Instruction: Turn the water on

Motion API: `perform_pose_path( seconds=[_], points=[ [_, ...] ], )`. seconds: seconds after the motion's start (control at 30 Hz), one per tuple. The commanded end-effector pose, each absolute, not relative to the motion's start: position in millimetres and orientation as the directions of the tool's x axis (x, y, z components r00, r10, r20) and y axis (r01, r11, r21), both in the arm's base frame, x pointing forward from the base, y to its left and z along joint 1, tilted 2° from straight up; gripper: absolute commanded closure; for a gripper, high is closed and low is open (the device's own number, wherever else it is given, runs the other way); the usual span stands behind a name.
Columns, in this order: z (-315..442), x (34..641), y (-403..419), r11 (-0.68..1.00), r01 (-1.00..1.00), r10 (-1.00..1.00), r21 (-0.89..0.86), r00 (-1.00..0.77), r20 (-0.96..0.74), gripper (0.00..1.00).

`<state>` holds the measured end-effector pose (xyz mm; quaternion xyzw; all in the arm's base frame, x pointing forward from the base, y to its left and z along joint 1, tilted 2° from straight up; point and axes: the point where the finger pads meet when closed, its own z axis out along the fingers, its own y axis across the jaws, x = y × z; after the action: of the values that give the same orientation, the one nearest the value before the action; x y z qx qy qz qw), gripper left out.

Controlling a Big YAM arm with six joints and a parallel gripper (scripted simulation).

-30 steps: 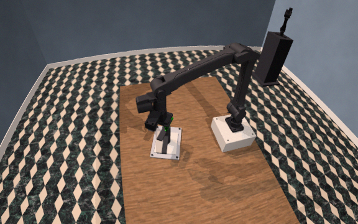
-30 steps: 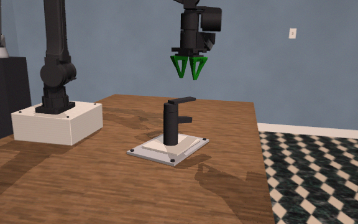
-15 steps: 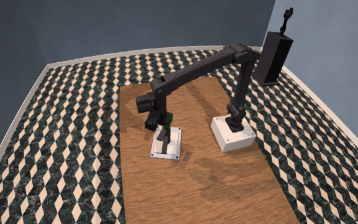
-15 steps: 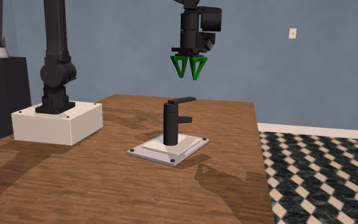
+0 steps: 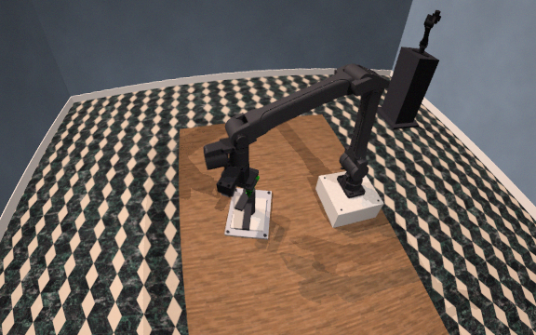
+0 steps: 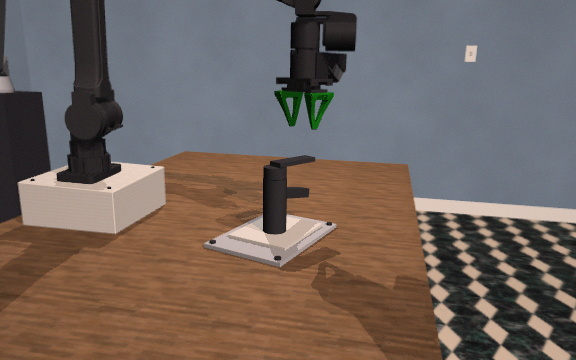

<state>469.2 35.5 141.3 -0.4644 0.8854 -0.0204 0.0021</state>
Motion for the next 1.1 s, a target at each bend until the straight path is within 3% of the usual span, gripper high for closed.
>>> perform_pose_path(
  seconds=[0.0, 1.07],
  points=[
    [130, 474, 28, 0.580, -0.814, -0.814, -0.033, -0.580, 0.021, 0.36],
    [88, 475, 27, 0.575, -0.818, -0.817, -0.034, -0.576, 0.020, 0.36]
  ],
)
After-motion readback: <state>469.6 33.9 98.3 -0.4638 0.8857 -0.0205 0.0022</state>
